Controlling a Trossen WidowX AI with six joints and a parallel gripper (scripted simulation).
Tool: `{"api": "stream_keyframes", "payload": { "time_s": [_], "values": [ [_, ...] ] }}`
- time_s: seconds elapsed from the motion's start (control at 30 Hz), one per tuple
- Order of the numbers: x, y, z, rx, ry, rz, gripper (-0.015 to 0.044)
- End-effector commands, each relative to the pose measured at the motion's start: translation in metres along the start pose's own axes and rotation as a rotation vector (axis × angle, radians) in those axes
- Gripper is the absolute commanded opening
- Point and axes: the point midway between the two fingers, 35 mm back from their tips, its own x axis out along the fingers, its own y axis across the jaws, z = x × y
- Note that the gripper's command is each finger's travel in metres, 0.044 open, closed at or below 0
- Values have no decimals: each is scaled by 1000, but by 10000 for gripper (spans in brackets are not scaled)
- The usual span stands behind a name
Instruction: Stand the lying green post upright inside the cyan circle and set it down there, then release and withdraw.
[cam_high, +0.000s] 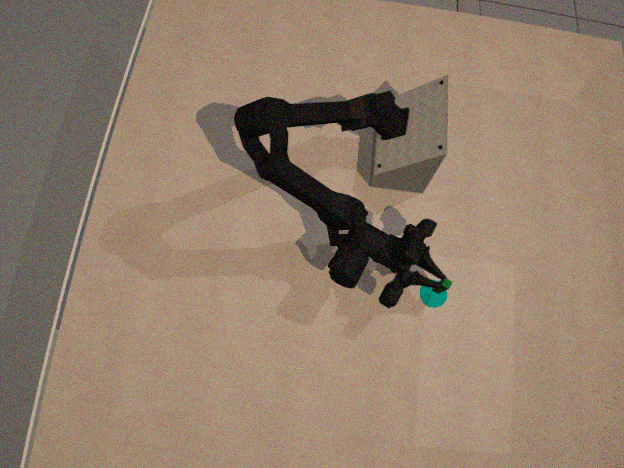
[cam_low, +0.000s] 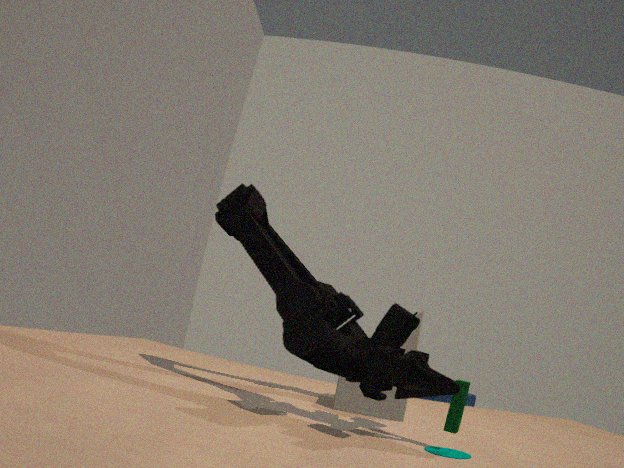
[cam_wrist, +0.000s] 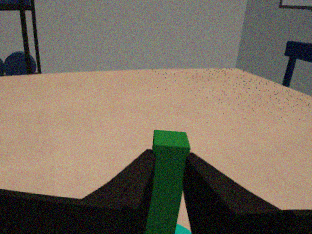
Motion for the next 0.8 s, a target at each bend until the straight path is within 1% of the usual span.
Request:
{"api": "stream_keyframes", "payload": {
  "time_s": [0.0, 0.23, 0.6, 0.77],
  "values": [
    [1, -3, -6, -22, -10, -9, 23],
    [5, -5, -24, -4, 0, -2, 23],
    [5, -5, -25, -4, 1, -2, 23],
    [5, -5, -25, -4, 1, -2, 154]
  ]
}}
